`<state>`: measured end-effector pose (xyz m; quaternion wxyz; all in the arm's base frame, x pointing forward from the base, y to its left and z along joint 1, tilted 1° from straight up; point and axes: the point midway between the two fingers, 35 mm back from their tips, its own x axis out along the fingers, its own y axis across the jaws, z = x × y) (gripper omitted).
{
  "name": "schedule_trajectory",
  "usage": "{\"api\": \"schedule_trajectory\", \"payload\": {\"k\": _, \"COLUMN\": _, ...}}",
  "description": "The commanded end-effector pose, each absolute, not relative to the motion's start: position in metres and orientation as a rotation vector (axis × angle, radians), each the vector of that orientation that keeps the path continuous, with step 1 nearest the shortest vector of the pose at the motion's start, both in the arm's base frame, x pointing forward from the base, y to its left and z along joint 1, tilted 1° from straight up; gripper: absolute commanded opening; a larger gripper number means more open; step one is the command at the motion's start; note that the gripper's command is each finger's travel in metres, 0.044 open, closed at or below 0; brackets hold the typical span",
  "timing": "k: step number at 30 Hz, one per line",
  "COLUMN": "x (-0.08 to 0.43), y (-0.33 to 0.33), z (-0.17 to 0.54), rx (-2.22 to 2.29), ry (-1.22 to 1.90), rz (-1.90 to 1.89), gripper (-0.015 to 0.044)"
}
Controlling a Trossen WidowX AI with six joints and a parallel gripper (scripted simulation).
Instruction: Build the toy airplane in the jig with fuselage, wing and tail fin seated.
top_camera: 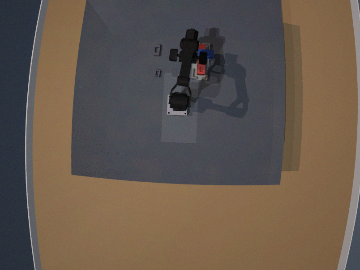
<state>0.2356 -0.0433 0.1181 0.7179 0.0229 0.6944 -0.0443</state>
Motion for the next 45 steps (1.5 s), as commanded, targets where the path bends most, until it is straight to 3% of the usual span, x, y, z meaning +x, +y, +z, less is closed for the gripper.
{"api": "schedule_trajectory", "payload": {"k": 1, "x": 0.233, "y": -0.058, "z": 0.114, "rx": 0.038, "ry": 1.543, "rz": -0.093, "gripper": 0.0000}}
{"api": "schedule_trajectory", "payload": {"k": 24, "x": 0.209, "y": -0.122, "z": 0.103, "rx": 0.001, "ry": 1.551, "rz": -0.054, "gripper": 0.0000}}
{"api": "schedule_trajectory", "payload": {"k": 27, "x": 0.209, "y": -0.122, "z": 0.103, "rx": 0.001, "ry": 1.551, "rz": -0.054, "gripper": 0.0065}}
{"api": "schedule_trajectory", "payload": {"k": 45, "x": 0.209, "y": -0.122, "z": 0.103, "rx": 0.001, "ry": 1.551, "rz": -0.054, "gripper": 0.0065}}
